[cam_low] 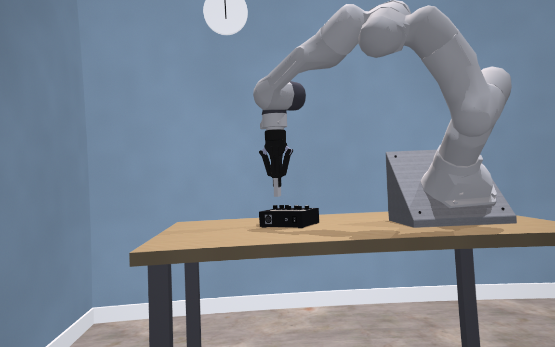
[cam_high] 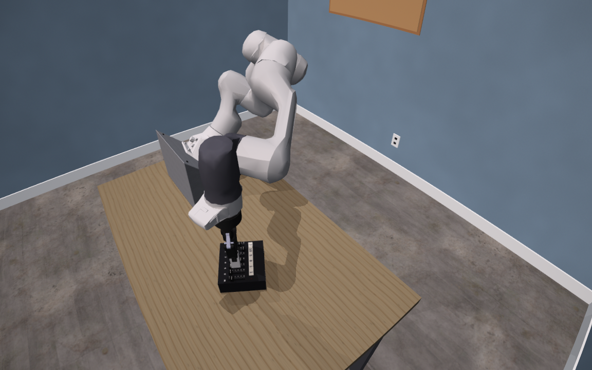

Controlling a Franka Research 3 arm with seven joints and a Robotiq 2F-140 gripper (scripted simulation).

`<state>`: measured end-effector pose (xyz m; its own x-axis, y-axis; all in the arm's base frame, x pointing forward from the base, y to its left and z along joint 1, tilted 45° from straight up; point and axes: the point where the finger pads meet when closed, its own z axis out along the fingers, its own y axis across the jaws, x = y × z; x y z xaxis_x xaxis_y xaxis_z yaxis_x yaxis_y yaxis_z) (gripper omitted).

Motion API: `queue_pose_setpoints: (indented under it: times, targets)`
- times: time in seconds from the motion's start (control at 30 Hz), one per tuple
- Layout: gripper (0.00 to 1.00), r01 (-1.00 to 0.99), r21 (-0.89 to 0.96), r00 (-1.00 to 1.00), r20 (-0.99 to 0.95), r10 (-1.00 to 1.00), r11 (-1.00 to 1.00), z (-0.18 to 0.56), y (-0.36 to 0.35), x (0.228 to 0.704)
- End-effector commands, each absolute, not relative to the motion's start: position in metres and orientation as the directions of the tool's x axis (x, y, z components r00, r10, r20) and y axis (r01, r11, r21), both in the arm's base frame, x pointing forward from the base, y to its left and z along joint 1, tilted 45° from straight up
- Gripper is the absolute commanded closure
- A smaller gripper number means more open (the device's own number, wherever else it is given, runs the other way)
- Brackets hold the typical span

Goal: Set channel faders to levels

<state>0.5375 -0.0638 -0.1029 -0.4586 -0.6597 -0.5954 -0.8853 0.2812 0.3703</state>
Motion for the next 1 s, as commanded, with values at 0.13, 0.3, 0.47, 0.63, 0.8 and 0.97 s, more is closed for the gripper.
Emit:
queue_pose_setpoints:
  times: [0.13, 0.3, 0.47, 0.63, 0.8, 0.97]
  targets:
    - [1.0, -0.882, 0.381, -0.464, -0.594, -0.657, 0.279, -0.101, -0.064, 0.535]
    - [1.0, -0.882, 0.381, -0.464, -0.594, -0.657, 0.279, -0.101, -0.064, 0.535]
    - [0.0, -0.882, 0.381, -0.464, -0.594, -0.657, 0.279, -0.1, -0.065, 0.535]
    - [0.0, -0.882, 0.381, -0.464, -0.594, -0.657, 0.279, -0.095, -0.07, 0.536]
    - [0.0, -0.882, 0.381, -0.464, -0.594, -0.657, 0.279, -0.086, -0.079, 0.537]
    - [0.0, -0.882, 0.381, -0.464, -0.594, -0.657, 0.279, -0.072, -0.093, 0.539]
